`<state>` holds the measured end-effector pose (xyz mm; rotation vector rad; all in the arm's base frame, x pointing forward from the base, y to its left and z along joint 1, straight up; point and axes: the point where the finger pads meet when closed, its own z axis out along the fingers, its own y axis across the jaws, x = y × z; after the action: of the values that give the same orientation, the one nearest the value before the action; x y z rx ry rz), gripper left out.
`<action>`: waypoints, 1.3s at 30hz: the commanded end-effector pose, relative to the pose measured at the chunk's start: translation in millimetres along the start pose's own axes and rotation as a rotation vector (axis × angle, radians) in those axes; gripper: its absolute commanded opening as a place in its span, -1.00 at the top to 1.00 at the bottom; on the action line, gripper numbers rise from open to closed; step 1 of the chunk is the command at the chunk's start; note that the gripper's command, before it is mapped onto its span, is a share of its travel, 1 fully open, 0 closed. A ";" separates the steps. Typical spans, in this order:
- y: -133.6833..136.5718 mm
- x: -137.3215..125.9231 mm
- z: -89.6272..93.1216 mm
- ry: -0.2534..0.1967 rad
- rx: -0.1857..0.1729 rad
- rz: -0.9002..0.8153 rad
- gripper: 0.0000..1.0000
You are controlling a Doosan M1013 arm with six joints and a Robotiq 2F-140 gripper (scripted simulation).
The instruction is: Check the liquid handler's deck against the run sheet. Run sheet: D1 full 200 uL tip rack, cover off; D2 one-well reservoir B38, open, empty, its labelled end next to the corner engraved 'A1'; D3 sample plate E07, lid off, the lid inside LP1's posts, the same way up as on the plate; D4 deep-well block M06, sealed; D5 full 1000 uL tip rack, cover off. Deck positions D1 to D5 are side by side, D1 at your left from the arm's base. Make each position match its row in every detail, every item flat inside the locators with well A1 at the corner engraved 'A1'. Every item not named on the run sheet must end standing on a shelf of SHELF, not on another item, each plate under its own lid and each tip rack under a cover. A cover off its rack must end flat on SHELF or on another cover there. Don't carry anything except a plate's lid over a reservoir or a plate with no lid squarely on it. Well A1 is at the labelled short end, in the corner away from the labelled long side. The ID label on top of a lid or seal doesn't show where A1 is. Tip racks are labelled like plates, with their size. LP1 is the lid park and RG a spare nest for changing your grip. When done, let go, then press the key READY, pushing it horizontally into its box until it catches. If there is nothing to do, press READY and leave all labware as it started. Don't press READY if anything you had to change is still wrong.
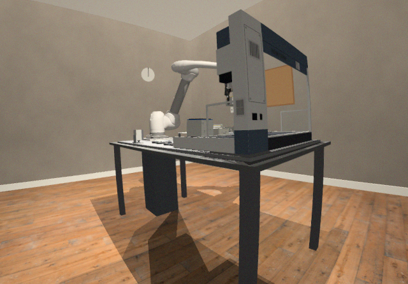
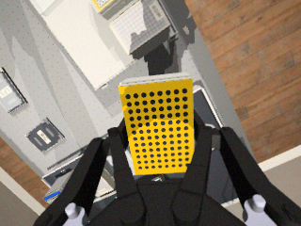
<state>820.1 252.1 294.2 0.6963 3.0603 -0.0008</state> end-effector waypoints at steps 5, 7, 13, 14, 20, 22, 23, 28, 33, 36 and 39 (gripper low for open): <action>0.2 0.0 -1.3 -0.001 -0.001 0.136 0.80; 0.2 0.0 -1.3 -0.001 -0.001 0.176 0.80; 0.1 -0.1 -1.3 -0.001 -0.001 0.256 0.80; 0.2 0.0 -1.3 -0.001 -0.001 0.276 0.80; 0.2 0.0 -1.3 -0.001 -0.001 0.393 0.80; 0.2 0.0 -1.3 -0.001 -0.001 0.433 0.80; 0.2 0.0 -1.3 -0.001 -0.001 0.453 0.80; 0.2 0.0 -1.3 -0.001 -0.001 0.533 0.80; 0.2 0.0 -1.3 -0.001 -0.001 0.613 0.80; 0.2 0.0 -1.3 -0.001 -0.001 0.673 0.80; 0.2 0.0 -1.3 -0.001 -0.001 0.733 0.80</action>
<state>820.0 252.1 294.2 1.6978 2.6396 0.0008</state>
